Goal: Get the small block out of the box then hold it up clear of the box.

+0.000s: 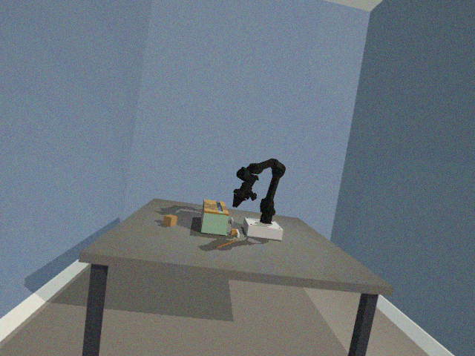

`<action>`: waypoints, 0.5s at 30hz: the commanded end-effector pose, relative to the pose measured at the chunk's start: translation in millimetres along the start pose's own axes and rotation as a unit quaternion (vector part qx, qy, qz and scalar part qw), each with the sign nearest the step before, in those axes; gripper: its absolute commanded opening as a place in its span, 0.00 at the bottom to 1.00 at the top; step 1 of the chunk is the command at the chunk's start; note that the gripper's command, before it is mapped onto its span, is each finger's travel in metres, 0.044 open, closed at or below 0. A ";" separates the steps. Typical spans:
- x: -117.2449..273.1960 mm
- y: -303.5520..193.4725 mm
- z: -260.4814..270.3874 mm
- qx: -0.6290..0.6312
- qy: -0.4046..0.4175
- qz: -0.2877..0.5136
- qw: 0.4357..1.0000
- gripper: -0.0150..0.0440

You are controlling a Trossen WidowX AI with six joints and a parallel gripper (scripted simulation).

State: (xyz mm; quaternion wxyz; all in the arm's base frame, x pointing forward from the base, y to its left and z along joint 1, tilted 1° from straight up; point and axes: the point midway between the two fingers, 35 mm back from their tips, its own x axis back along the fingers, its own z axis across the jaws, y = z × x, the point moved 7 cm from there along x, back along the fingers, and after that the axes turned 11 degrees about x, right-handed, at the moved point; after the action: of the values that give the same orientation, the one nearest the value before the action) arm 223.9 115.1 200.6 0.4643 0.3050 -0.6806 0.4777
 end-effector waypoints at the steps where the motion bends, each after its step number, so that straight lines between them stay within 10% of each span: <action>1: -0.9 9.0 1.7 0.206 0.012 0.018 0.978 0.74; 15: -39.6 21.7 0.8 0.206 0.012 0.018 0.978 0.74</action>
State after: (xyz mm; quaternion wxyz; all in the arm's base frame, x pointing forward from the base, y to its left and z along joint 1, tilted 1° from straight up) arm 220.4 120.1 188.7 0.3833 0.3709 -0.5798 0.6160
